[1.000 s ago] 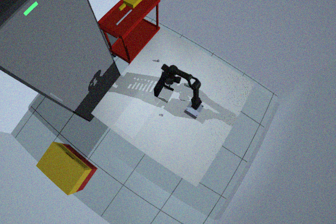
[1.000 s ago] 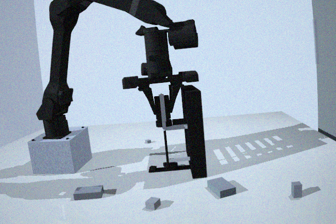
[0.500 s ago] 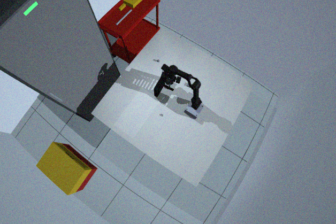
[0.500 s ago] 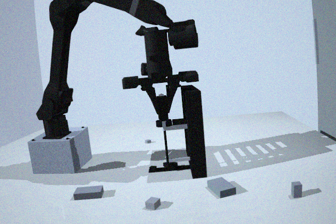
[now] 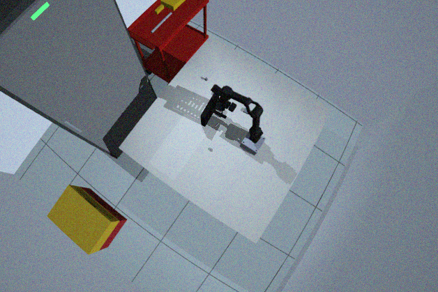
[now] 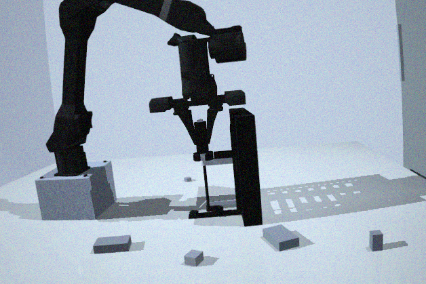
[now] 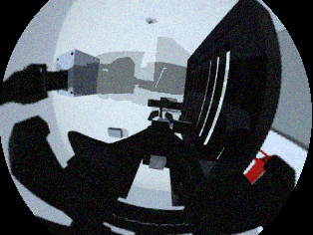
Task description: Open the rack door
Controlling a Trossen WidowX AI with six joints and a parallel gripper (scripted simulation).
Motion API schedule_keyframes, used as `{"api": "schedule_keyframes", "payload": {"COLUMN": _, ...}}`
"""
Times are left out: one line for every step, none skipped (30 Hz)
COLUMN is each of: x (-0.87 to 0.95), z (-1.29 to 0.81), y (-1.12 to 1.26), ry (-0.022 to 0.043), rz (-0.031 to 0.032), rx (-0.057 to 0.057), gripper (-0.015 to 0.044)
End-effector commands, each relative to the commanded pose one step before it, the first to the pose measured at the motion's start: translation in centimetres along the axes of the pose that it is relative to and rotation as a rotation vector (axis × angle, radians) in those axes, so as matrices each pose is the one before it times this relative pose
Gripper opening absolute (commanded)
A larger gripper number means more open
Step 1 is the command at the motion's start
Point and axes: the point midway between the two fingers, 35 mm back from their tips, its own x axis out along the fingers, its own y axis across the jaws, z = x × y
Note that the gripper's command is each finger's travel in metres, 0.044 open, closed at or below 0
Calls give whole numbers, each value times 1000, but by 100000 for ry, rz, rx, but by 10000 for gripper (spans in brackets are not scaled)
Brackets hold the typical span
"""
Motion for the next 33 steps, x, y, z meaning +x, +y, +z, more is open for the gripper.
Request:
{"api": "schedule_keyframes", "payload": {"x": 45, "z": 289, "y": 534, "ry": -363, "rz": 265, "rx": 10071, "gripper": 14}}
{"api": "schedule_keyframes", "payload": {"x": 1, "z": 46, "y": 130, "ry": -4, "rz": 10, "rx": 1920, "gripper": 14}}
{"api": "schedule_keyframes", "payload": {"x": 1, "z": 44, "y": 133, "ry": -4, "rz": 10, "rx": 1945, "gripper": 14}}
{"api": "schedule_keyframes", "payload": {"x": 2, "z": 41, "y": 134, "ry": -4, "rz": 10, "rx": 1945, "gripper": 14}}
{"api": "schedule_keyframes", "payload": {"x": 1, "z": 46, "y": 149, "ry": -4, "rz": 12, "rx": 1865, "gripper": 14}}
{"api": "schedule_keyframes", "payload": {"x": 2, "z": 44, "y": 152, "ry": -4, "rz": 12, "rx": 1885, "gripper": 14}}
{"api": "schedule_keyframes", "payload": {"x": 2, "z": 40, "y": 153, "ry": -4, "rz": 12, "rx": 1885, "gripper": 14}}
{"api": "schedule_keyframes", "payload": {"x": 1, "z": 45, "y": 167, "ry": -3, "rz": 12, "rx": 1812, "gripper": 14}}
{"api": "schedule_keyframes", "payload": {"x": 2, "z": 42, "y": 171, "ry": -3, "rz": 12, "rx": 1839, "gripper": 14}}
{"api": "schedule_keyframes", "payload": {"x": 3, "z": 38, "y": 172, "ry": -3, "rz": 13, "rx": 1839, "gripper": 14}}
{"api": "schedule_keyframes", "payload": {"x": 1, "z": 46, "y": 188, "ry": -5, "rz": 15, "rx": 1793, "gripper": 14}}
{"api": "schedule_keyframes", "payload": {"x": 3, "z": 42, "y": 192, "ry": -4, "rz": 15, "rx": 1822, "gripper": 14}}
{"api": "schedule_keyframes", "payload": {"x": 4, "z": 38, "y": 193, "ry": -4, "rz": 15, "rx": 1822, "gripper": 14}}
{"api": "schedule_keyframes", "payload": {"x": 2, "z": 44, "y": 204, "ry": -4, "rz": 16, "rx": 1773, "gripper": 14}}
{"api": "schedule_keyframes", "payload": {"x": 3, "z": 40, "y": 207, "ry": -4, "rz": 17, "rx": 1793, "gripper": 14}}
{"api": "schedule_keyframes", "payload": {"x": 5, "z": 35, "y": 208, "ry": -4, "rz": 17, "rx": 1793, "gripper": 14}}
{"api": "schedule_keyframes", "payload": {"x": 2, "z": 45, "y": 223, "ry": -5, "rz": 18, "rx": 1785, "gripper": 14}}
{"api": "schedule_keyframes", "payload": {"x": 4, "z": 40, "y": 226, "ry": -4, "rz": 18, "rx": 1800, "gripper": 14}}
{"api": "schedule_keyframes", "payload": {"x": 6, "z": 35, "y": 227, "ry": -4, "rz": 18, "rx": 1800, "gripper": 14}}
{"api": "schedule_keyframes", "payload": {"x": 2, "z": 44, "y": 217, "ry": -5, "rz": 18, "rx": 1631, "gripper": 14}}
{"api": "schedule_keyframes", "payload": {"x": 4, "z": 39, "y": 219, "ry": -4, "rz": 18, "rx": 1634, "gripper": 14}}
{"api": "schedule_keyframes", "payload": {"x": 5, "z": 34, "y": 219, "ry": -4, "rz": 18, "rx": 1634, "gripper": 14}}
{"api": "schedule_keyframes", "payload": {"x": 1, "z": 47, "y": 214, "ry": -5, "rz": 17, "rx": 1542, "gripper": 14}}
{"api": "schedule_keyframes", "payload": {"x": 2, "z": 42, "y": 218, "ry": -5, "rz": 18, "rx": 1562, "gripper": 14}}
{"api": "schedule_keyframes", "payload": {"x": 4, "z": 37, "y": 218, "ry": -4, "rz": 18, "rx": 1562, "gripper": 14}}
{"api": "schedule_keyframes", "payload": {"x": 1, "z": 47, "y": 213, "ry": -5, "rz": 17, "rx": 1495, "gripper": 14}}
{"api": "schedule_keyframes", "payload": {"x": 2, "z": 43, "y": 216, "ry": -5, "rz": 18, "rx": 1516, "gripper": 14}}
{"api": "schedule_keyframes", "payload": {"x": 4, "z": 38, "y": 217, "ry": -4, "rz": 18, "rx": 1516, "gripper": 14}}
{"api": "schedule_keyframes", "payload": {"x": 1, "z": 48, "y": 211, "ry": -5, "rz": 18, "rx": 1466, "gripper": 14}}
{"api": "schedule_keyframes", "payload": {"x": 2, "z": 44, "y": 215, "ry": -5, "rz": 18, "rx": 1486, "gripper": 14}}
{"api": "schedule_keyframes", "payload": {"x": 3, "z": 39, "y": 215, "ry": -4, "rz": 18, "rx": 1486, "gripper": 14}}
{"api": "schedule_keyframes", "payload": {"x": 1, "z": 49, "y": 211, "ry": -6, "rz": 18, "rx": 1452, "gripper": 14}}
{"api": "schedule_keyframes", "payload": {"x": 2, "z": 44, "y": 214, "ry": -5, "rz": 18, "rx": 1469, "gripper": 14}}
